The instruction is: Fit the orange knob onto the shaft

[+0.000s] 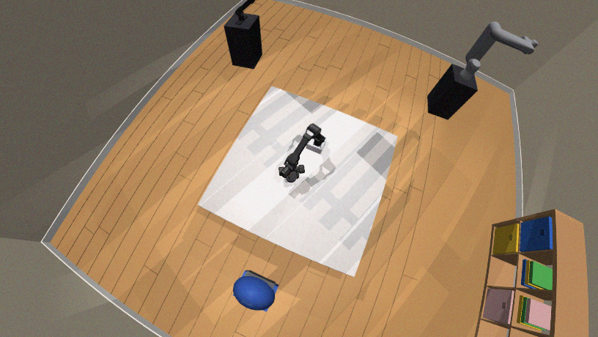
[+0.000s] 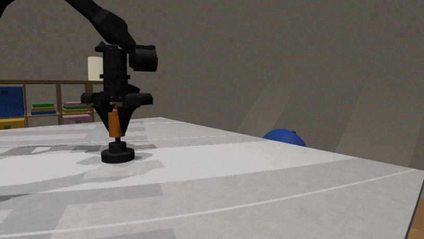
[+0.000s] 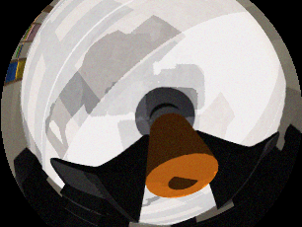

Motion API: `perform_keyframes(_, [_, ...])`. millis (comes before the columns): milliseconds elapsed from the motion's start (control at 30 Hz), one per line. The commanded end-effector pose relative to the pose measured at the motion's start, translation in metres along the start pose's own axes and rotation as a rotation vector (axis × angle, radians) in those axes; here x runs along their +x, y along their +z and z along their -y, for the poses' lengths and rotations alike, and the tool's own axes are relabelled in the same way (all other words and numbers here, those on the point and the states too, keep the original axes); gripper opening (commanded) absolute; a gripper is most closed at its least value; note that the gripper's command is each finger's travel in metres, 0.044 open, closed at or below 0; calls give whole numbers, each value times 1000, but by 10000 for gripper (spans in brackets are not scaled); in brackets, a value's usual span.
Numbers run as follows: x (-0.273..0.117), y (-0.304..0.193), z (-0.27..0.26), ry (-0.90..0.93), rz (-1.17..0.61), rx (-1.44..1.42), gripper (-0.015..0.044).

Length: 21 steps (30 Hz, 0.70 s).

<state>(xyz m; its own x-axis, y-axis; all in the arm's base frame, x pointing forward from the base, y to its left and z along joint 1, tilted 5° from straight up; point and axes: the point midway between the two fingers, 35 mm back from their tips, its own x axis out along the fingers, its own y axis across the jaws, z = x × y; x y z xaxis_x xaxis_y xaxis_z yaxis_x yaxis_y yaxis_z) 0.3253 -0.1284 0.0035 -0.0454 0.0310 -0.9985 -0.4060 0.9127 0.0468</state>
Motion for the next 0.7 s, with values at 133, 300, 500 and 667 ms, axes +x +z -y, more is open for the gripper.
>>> perform_keyframes(133, [1,0,0,-1,0,-5,0])
perform_keyframes(300, [2,0,0,-1,0,-5,0])
perform_keyframes(500, [-2,1,1,-1,0,-5,0])
perform_keyframes(667, [-4,2,1,-1,0,-59,0])
